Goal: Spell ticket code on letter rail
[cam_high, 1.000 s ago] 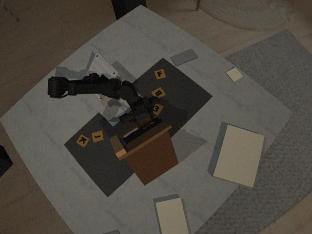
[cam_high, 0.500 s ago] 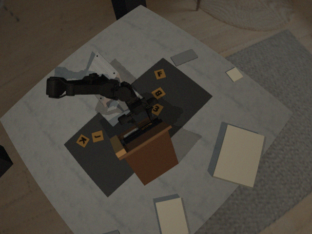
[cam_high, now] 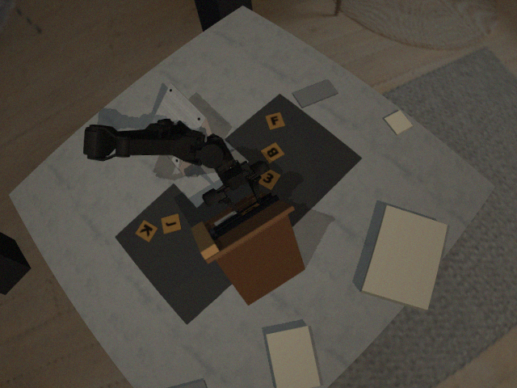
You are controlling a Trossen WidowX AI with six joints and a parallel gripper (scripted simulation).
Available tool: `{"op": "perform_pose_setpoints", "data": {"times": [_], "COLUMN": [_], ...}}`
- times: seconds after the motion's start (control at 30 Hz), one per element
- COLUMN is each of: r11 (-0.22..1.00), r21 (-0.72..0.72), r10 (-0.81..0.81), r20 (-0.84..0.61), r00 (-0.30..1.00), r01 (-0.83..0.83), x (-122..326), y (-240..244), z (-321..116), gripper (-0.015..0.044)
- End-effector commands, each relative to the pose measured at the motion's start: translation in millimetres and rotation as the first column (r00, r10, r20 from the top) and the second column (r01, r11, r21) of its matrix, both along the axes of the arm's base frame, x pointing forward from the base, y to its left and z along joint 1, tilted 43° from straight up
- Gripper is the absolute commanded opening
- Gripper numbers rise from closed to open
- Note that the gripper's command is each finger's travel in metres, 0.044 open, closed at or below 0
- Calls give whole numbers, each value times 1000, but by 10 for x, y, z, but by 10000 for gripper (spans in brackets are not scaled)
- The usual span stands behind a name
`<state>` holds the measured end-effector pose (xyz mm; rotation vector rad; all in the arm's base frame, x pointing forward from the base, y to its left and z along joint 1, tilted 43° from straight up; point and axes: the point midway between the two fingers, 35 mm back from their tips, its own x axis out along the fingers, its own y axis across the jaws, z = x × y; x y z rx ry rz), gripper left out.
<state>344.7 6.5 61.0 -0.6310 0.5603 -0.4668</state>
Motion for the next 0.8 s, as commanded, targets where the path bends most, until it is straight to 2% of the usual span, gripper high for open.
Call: {"op": "perform_pose_setpoints", "data": {"times": [0.0,0.77], "r11": [1000,1000], "r21": [-3,-4], "r10": [4,4], "r20": [-6,-6], "r00": [1000,1000], "r01": [-5,-5], "x": [-12,-35], "y": [-16,-101], "z": [10,92], "gripper": [0,0]}}
